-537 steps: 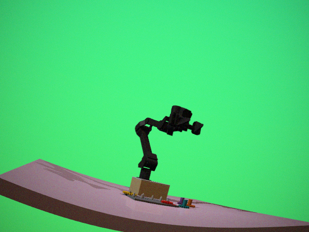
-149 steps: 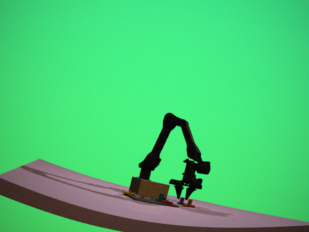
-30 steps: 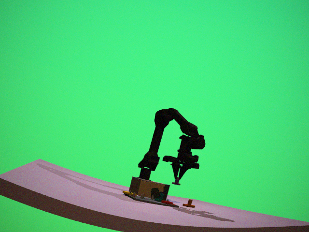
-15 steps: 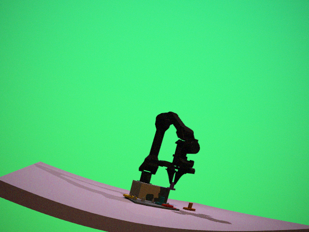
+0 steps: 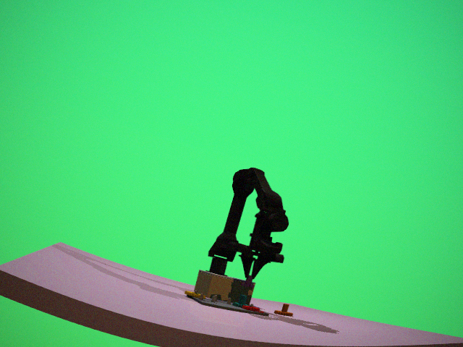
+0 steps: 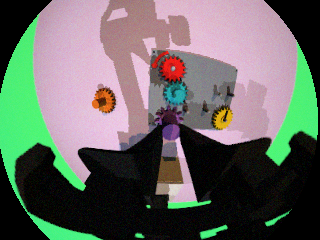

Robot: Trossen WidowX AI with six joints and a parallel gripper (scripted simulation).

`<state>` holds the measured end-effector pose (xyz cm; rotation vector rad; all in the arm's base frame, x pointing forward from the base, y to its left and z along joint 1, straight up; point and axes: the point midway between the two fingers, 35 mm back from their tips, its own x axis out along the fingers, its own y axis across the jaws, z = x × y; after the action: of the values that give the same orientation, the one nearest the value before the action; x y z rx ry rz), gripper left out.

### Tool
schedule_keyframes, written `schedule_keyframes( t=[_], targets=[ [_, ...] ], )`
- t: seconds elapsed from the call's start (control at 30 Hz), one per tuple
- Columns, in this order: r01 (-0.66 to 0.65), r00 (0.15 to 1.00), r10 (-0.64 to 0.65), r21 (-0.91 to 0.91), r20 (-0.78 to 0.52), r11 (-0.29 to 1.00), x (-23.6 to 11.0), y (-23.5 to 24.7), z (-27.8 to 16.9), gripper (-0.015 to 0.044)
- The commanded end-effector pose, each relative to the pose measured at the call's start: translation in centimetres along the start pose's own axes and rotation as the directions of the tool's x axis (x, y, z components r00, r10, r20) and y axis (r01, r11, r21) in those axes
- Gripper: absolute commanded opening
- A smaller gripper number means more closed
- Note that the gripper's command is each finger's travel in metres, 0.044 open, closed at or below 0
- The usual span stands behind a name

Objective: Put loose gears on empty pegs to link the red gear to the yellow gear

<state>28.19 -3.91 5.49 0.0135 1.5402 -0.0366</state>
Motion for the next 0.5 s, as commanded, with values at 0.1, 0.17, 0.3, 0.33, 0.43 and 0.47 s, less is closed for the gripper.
schedule_keyframes(
  t=[0.1, 0.17, 0.3, 0.33, 0.43, 0.47],
  targets=[
    [-0.002, 1.000, 0.002, -0.015, -0.003, 1.000, 0.8, -1.4, -0.3, 0.0000],
    [-0.002, 1.000, 0.002, -0.018, -0.003, 1.000, 0.9, -1.8, -0.3, 0.0000],
    [-0.002, 1.000, 0.002, -0.023, -0.002, 1.000, 1.3, -2.6, -0.5, 0.0000],
    [-0.002, 1.000, 0.002, -0.024, -0.002, 1.000, 1.4, -2.8, -0.5, 0.0000],
    [-0.002, 1.000, 0.002, -0.028, -0.001, 1.000, 1.6, -3.4, -0.6, 0.0000],
    [-0.002, 1.000, 0.002, -0.030, -0.001, 1.000, 1.7, -3.6, -0.6, 0.0000]
  ],
)
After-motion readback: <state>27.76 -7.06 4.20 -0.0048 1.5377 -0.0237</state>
